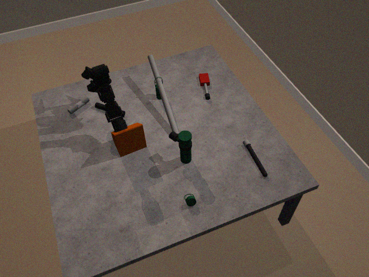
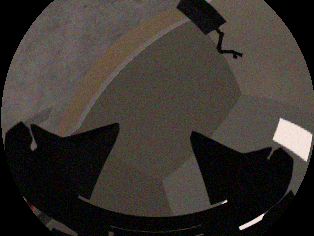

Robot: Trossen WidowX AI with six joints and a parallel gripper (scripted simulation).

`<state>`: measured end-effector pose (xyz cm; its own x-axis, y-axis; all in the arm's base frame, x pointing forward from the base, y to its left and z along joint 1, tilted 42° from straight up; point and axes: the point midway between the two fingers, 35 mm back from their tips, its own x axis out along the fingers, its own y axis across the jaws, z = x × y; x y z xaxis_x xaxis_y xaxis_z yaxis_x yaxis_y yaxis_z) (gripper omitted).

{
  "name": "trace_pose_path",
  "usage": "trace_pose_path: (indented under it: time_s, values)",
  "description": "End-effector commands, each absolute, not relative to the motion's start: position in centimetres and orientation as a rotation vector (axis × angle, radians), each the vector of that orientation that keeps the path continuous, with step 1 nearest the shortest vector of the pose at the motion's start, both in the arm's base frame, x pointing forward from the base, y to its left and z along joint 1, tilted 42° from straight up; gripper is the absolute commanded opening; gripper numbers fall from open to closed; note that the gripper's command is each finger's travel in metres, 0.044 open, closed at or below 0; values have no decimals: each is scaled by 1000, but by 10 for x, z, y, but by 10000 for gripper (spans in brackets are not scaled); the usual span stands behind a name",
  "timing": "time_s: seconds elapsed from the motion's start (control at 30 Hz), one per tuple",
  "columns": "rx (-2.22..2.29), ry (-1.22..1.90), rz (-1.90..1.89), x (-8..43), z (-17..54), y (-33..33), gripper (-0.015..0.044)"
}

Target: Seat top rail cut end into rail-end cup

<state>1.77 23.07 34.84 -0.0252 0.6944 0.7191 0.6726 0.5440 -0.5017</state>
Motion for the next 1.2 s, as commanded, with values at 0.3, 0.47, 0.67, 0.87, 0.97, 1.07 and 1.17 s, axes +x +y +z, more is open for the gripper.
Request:
trace_pose_path:
  time_s: [0.3,0.47,0.67,0.87,0.97,1.07,1.17]
  values:
    - [-1241,-1638,178,60,353,259,440]
    - [-1310,-1518,299,106,355,272,440]
    - [-1366,-1325,422,167,359,270,440]
    - [-1374,-1085,524,230,361,249,440]
    - [-1358,-955,562,259,362,231,440]
    - [-1327,-812,594,287,361,209,440]
    - [-1279,-667,613,311,359,182,440]
